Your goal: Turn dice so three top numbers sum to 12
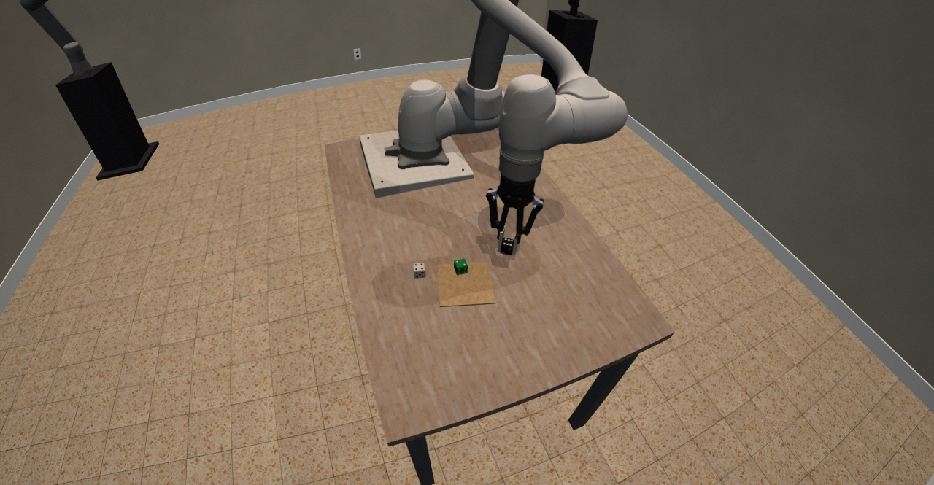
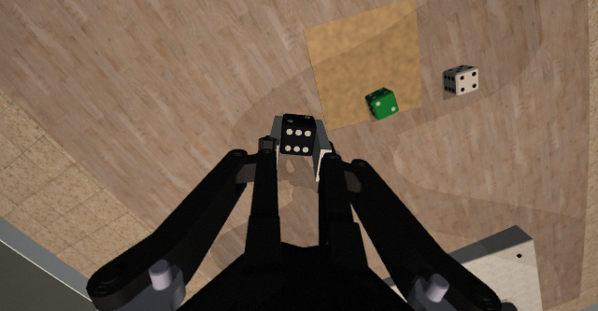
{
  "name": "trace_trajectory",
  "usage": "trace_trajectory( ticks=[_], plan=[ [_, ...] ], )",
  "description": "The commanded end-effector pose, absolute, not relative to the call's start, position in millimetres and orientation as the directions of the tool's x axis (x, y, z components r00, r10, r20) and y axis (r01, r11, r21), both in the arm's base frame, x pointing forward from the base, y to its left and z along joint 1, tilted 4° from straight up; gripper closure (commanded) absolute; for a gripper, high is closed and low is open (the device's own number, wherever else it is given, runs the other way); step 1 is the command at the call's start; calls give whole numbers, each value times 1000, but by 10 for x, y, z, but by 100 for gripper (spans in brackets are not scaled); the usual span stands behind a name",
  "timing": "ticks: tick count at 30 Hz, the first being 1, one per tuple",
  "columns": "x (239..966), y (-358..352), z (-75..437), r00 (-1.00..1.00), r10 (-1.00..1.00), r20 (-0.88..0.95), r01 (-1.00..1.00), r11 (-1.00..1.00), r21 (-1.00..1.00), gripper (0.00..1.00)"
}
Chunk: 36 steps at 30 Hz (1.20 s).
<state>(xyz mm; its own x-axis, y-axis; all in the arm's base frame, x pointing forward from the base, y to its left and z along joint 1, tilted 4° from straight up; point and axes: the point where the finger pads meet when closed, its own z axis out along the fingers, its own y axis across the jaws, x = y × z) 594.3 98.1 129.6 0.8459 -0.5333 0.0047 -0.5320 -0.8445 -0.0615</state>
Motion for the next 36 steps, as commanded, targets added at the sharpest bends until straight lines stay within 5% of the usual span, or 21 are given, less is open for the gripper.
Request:
trace_trajectory(
  ticks=[1, 13, 36],
  plan=[
    [5963, 661, 1288, 925, -379, 10, -378, -923, -70, 84],
    [5934, -58, 1268, 999, -12, 36, -9, -998, -61, 84],
    [5938, -66, 1124, 999, -3, 36, -1, -998, -61, 84]
  ],
)
